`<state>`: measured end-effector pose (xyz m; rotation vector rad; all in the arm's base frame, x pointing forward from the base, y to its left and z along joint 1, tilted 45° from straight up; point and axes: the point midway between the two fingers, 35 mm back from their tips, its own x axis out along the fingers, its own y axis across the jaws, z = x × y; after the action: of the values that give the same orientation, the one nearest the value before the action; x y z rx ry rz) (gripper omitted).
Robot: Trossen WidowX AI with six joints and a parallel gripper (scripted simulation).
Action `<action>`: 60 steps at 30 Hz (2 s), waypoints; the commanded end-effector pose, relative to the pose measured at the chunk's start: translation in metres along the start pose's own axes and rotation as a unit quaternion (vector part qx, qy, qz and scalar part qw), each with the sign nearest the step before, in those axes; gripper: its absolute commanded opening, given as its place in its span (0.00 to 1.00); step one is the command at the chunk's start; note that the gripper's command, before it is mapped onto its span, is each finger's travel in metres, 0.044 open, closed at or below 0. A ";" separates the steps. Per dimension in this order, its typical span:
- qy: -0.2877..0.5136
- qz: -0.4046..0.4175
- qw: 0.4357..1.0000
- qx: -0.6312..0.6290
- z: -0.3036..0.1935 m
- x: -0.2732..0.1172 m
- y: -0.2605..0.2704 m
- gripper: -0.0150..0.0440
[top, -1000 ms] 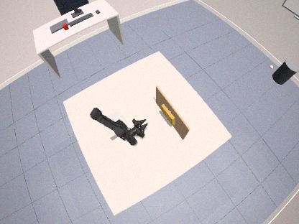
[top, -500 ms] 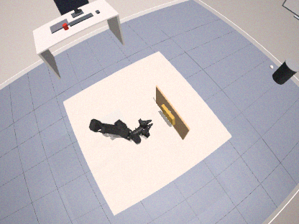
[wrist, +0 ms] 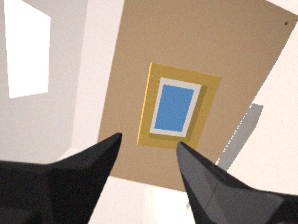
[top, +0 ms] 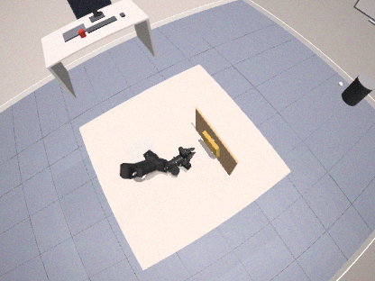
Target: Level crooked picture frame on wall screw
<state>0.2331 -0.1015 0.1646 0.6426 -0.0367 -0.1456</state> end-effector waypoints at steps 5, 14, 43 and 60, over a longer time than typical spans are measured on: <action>-0.002 -0.002 1.000 0.003 0.003 0.004 0.000 0.69; -0.003 -0.001 1.000 0.004 0.009 0.051 0.001 0.69; -0.004 0.000 1.000 0.004 0.004 0.096 0.000 0.69; -0.005 0.001 1.000 0.004 0.003 0.121 0.000 0.69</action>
<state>0.3490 -0.1200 0.1658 0.6448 -0.0442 -0.1444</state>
